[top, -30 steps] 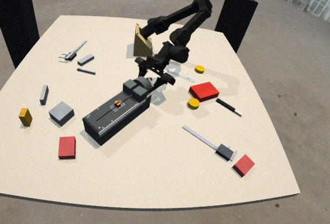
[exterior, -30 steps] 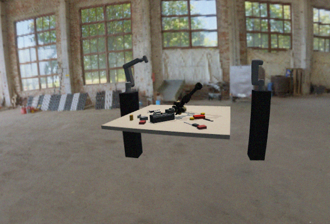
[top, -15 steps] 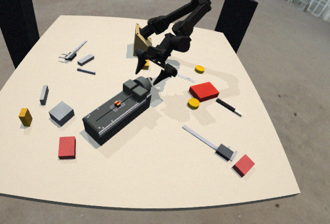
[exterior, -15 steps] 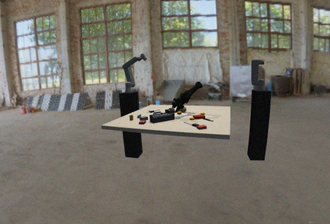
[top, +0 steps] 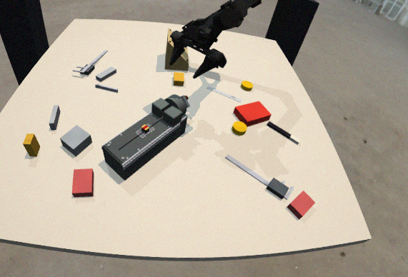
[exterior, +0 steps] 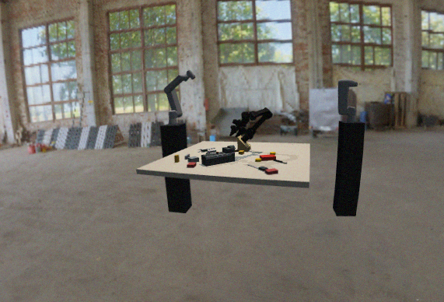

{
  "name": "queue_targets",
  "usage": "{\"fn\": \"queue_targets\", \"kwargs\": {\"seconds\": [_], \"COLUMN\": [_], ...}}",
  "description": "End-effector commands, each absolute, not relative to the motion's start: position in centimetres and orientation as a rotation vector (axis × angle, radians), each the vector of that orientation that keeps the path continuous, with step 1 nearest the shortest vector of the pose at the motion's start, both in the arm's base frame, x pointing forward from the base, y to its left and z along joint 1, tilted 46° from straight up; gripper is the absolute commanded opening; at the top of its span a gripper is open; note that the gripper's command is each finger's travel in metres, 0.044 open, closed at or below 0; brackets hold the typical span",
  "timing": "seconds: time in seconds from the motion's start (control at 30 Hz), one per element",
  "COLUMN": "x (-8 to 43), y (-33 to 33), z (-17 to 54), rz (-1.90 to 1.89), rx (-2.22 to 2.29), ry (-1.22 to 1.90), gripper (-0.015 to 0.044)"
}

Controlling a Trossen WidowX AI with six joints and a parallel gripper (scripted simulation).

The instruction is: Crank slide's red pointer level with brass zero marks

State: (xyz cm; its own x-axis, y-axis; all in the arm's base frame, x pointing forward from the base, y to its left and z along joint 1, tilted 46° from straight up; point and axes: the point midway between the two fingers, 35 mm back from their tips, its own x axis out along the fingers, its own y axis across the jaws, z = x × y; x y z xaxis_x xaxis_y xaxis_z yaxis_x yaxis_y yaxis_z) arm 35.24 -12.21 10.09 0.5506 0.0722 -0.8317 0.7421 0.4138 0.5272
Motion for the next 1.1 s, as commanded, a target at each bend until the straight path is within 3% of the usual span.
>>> {"fn": "queue_targets", "kwargs": {"seconds": [0.0, 0.87, 1.07], "x": [35.5, 42.0, 42.3], "y": [-12.7, -21.4, -20.5], "z": [10.2, 3.2, 1.8], "rz": [-0.466, 0.026, 0.034], "rx": [1.068, 0.854, 0.849], "ry": [0.934, 0.882, 0.878], "gripper": [0.0440, 0.0440, 0.0440]}}
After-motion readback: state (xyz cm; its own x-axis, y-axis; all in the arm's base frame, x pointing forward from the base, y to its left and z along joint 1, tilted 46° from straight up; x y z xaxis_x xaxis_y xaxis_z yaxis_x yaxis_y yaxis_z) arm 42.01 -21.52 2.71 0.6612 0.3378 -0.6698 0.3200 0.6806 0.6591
